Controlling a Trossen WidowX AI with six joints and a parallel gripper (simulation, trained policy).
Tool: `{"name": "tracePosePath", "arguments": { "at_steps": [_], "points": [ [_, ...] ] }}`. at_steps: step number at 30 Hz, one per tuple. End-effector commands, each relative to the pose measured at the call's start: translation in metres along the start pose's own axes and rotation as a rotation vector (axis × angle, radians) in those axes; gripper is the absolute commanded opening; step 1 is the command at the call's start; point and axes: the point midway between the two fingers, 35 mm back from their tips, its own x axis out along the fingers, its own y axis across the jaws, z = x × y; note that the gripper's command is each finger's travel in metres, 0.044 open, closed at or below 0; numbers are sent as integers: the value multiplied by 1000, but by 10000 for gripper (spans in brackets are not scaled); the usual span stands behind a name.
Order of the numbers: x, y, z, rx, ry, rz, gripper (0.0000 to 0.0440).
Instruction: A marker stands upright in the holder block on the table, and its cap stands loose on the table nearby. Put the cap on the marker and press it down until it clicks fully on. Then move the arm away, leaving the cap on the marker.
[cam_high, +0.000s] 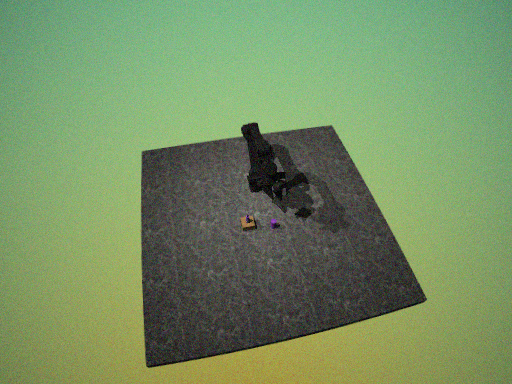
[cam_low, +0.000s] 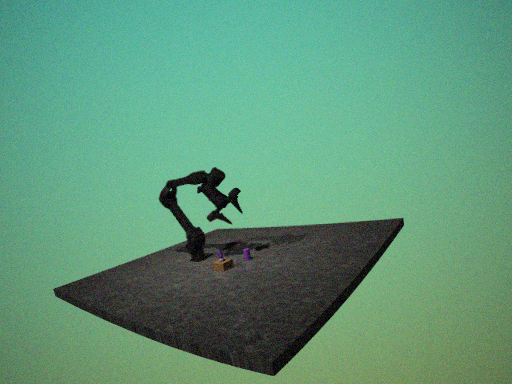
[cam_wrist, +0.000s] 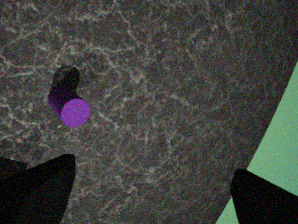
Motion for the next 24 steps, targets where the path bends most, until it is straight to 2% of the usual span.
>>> {"name": "tracePosePath", "arguments": {
  "at_steps": [1, 24],
  "points": [
    [4, 0, -1, 4, -15, 41, 323],
    [31, 2, -12, 35, -65, 250, 321]
  ]
}}
